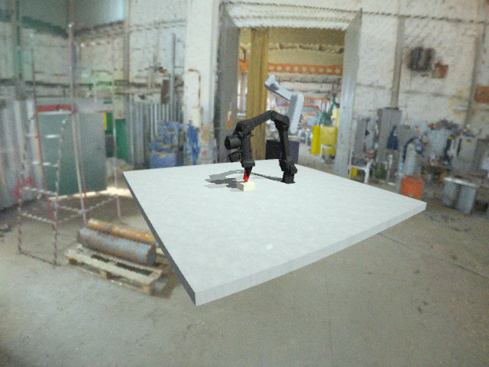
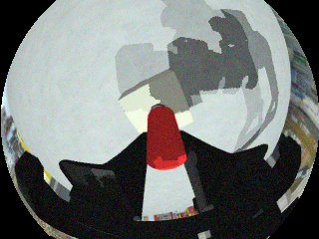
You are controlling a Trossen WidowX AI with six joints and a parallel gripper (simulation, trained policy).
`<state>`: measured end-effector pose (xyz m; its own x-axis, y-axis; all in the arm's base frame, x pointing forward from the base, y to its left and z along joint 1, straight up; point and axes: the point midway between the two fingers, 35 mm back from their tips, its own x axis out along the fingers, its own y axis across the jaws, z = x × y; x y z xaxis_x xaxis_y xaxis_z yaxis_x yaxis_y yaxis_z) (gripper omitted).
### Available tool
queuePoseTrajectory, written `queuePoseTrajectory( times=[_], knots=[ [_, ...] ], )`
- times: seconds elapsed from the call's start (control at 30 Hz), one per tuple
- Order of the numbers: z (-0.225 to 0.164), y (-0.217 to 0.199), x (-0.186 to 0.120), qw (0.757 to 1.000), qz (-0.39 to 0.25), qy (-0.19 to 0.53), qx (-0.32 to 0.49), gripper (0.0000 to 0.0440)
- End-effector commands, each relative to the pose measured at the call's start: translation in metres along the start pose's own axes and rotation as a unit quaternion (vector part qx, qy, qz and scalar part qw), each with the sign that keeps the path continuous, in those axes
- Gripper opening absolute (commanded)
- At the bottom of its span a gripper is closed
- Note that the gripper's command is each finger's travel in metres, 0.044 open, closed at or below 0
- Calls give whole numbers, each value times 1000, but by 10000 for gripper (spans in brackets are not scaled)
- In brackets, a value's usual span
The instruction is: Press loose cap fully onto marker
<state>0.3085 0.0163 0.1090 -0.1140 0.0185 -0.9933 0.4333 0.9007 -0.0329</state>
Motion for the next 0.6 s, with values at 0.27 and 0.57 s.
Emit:
queuePoseTrajectory(
  times=[0.27, 0.57],
  knots=[
    [-6, -4, 25, 999, -10, 24, -27, 99],
    [-5, -5, 27, 999, -11, 21, -38, 113]
  ],
)
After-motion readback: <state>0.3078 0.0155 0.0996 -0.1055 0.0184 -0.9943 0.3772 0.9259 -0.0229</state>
